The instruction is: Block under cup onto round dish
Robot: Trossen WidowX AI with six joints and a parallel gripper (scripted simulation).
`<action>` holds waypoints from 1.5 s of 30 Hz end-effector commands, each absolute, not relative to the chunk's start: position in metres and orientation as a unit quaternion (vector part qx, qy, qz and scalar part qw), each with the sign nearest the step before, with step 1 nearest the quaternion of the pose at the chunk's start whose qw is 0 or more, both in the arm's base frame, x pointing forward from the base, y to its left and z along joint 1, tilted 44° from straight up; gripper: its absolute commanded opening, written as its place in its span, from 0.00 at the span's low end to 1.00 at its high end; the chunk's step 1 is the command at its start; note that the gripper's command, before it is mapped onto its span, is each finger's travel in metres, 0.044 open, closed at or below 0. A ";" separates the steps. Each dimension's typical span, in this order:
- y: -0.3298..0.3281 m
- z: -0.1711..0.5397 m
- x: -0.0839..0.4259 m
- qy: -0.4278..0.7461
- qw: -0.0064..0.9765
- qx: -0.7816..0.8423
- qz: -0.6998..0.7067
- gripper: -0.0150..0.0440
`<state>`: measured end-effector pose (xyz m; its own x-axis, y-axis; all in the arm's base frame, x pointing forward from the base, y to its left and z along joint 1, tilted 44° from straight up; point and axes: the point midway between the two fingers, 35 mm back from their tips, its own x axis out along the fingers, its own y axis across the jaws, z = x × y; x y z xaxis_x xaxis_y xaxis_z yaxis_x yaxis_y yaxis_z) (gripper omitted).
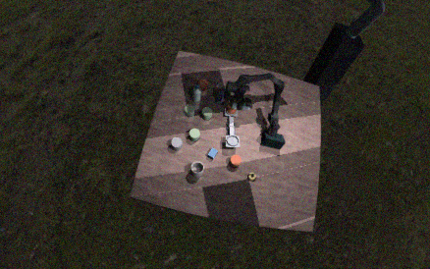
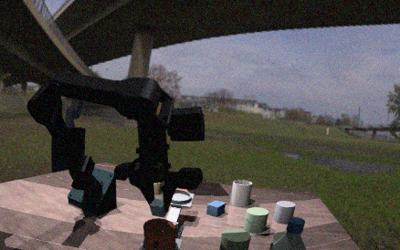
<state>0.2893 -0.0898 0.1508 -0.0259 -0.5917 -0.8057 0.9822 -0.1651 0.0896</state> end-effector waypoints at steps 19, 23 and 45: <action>-0.188 0.198 0.188 0.245 0.583 0.303 -0.713 0.25; -0.189 0.196 0.188 0.245 0.583 0.303 -0.713 0.25; -0.222 0.163 0.181 0.243 0.583 0.303 -0.714 0.25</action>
